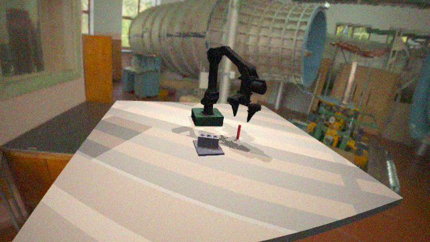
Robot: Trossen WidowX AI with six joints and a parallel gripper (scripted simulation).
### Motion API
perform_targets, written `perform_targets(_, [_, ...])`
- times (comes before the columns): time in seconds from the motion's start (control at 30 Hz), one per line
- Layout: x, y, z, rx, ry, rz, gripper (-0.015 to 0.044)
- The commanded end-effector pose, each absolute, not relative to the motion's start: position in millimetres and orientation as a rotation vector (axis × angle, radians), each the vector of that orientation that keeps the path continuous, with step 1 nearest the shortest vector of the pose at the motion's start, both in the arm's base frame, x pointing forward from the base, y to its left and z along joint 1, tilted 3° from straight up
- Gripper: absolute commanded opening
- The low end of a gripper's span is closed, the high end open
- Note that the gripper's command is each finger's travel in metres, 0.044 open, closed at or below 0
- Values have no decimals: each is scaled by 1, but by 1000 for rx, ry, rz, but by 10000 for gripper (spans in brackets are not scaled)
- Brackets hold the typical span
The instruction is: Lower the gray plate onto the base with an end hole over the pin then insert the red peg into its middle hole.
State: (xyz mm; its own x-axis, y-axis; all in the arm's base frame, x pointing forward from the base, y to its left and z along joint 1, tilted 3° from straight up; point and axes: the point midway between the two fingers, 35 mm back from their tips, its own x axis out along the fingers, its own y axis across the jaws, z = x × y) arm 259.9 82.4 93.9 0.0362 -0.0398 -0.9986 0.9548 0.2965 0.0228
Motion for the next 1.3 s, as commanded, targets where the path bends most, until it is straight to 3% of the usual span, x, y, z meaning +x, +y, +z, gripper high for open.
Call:
perform_targets(0.0, [260, 81, 86, 972, 1278, -989, 440])
perform_targets(1.27, [263, 78, 24, 971, 1277, -990, 440])
